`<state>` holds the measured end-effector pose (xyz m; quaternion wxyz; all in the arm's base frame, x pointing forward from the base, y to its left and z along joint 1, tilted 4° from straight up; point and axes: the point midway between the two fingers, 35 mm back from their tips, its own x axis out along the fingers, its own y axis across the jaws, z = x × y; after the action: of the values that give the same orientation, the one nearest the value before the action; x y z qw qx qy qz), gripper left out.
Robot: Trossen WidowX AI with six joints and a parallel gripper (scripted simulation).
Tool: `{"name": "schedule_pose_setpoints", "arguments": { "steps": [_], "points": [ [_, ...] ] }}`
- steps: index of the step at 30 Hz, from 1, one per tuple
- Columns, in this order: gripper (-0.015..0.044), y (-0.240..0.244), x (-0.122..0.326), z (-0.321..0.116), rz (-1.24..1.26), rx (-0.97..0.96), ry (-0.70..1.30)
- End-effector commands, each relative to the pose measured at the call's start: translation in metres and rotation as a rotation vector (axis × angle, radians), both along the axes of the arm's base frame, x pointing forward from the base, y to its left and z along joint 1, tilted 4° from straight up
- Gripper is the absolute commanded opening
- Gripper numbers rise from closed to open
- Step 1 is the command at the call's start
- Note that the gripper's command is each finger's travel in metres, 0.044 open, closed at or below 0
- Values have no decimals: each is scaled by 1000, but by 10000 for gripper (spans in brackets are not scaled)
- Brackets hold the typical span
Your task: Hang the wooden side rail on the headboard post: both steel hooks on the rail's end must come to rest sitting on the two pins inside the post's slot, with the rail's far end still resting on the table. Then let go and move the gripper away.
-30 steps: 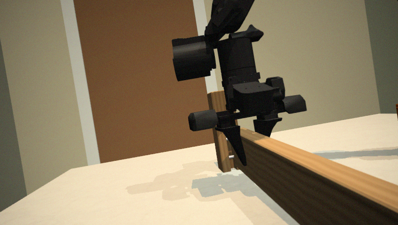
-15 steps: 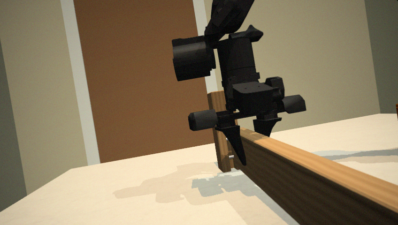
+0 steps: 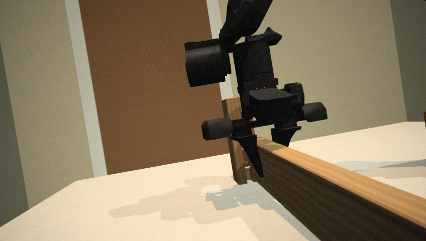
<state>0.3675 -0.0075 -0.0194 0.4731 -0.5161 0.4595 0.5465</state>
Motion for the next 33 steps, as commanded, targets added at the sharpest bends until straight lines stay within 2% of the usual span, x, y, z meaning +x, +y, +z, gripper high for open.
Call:
{"name": "schedule_pose_setpoints", "arguments": {
  "steps": [1,33],
  "points": [
    [0,-1,1,0,4,0,-5],
    [0,-5,2,2,4,0,-5]
  ]
}}
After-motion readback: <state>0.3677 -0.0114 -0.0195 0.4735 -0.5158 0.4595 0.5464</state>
